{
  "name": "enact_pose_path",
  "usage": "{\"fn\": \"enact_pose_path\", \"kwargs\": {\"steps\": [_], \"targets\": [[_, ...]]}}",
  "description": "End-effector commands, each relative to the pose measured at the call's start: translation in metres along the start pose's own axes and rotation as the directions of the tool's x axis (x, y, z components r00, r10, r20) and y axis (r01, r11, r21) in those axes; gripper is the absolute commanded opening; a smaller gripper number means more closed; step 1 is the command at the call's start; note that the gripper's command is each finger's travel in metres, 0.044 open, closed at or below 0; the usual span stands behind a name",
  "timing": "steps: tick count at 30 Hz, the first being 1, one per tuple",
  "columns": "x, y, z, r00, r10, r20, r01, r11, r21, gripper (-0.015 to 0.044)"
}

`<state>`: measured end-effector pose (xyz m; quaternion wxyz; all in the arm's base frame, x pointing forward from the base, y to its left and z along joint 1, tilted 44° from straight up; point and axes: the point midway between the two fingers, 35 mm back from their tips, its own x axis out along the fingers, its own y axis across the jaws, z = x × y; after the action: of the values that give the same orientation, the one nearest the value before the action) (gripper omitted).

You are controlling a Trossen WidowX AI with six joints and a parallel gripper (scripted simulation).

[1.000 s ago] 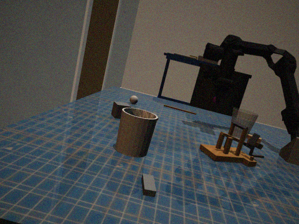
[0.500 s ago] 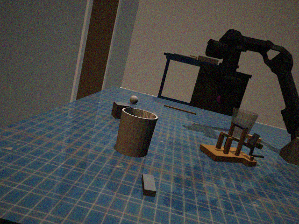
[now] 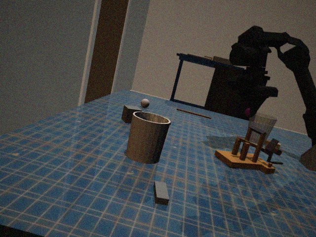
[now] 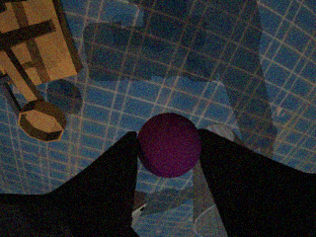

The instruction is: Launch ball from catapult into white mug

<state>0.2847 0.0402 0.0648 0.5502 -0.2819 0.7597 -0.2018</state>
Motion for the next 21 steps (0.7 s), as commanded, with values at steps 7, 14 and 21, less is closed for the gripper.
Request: {"fn": "enact_pose_path", "kwargs": {"steps": [7, 14, 21], "targets": [[0.017, 0.065, -0.011, 0.995, -0.037, -0.094, 0.028, 0.995, -0.097, 0.0000], [0.032, 0.107, -0.026, 0.984, -0.087, -0.158, 0.062, 0.986, -0.158, 0.0000], [0.040, 0.120, -0.032, 0.978, -0.109, -0.180, 0.077, 0.981, -0.177, 0.0000]]}}
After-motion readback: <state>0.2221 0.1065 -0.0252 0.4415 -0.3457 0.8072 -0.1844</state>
